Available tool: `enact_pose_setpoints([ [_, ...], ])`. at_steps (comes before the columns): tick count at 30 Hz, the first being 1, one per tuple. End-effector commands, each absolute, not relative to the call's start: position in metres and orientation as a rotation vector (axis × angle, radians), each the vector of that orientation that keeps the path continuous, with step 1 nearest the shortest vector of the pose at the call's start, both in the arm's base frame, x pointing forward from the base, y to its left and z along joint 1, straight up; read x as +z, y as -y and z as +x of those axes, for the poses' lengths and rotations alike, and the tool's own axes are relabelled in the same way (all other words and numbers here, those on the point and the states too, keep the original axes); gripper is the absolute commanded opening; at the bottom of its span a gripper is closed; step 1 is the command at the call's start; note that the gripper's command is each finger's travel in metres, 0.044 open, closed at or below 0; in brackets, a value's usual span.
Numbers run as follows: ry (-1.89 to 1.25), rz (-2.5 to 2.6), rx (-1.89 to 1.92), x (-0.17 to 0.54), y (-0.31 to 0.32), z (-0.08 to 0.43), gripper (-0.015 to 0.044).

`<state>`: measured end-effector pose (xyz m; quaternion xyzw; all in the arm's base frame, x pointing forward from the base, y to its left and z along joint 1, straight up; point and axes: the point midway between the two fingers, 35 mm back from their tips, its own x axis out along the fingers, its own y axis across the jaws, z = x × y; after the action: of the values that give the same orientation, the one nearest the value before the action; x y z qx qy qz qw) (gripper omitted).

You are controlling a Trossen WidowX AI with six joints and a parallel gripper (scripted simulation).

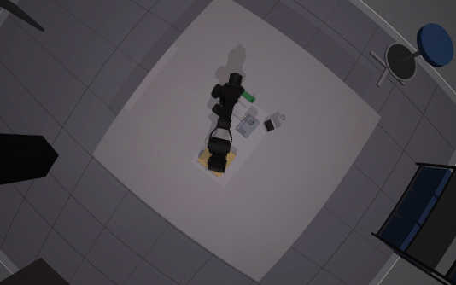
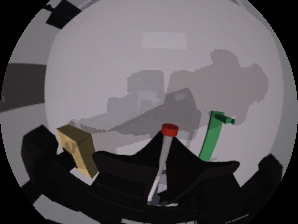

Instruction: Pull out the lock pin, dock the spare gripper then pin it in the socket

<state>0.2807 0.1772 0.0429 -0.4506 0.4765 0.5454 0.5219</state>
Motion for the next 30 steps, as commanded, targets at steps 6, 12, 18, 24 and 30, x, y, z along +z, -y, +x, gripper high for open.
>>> enact_pose_setpoints([
  [6, -1.138, -1.072, 1.307, 0.047, -0.183, 0.283, 0.0000],
  [12, -1.147, -1.078, 1.310, 0.056, -0.181, 0.280, 0.0000],
  [18, -1.166, -1.076, 1.317, 0.064, -0.179, 0.277, 0.0000],
  [24, -1.183, -1.074, 1.323, 0.072, -0.177, 0.274, 0.0000],
  [30, -1.190, -1.073, 1.325, 0.066, -0.177, 0.273, 0.0000],
])
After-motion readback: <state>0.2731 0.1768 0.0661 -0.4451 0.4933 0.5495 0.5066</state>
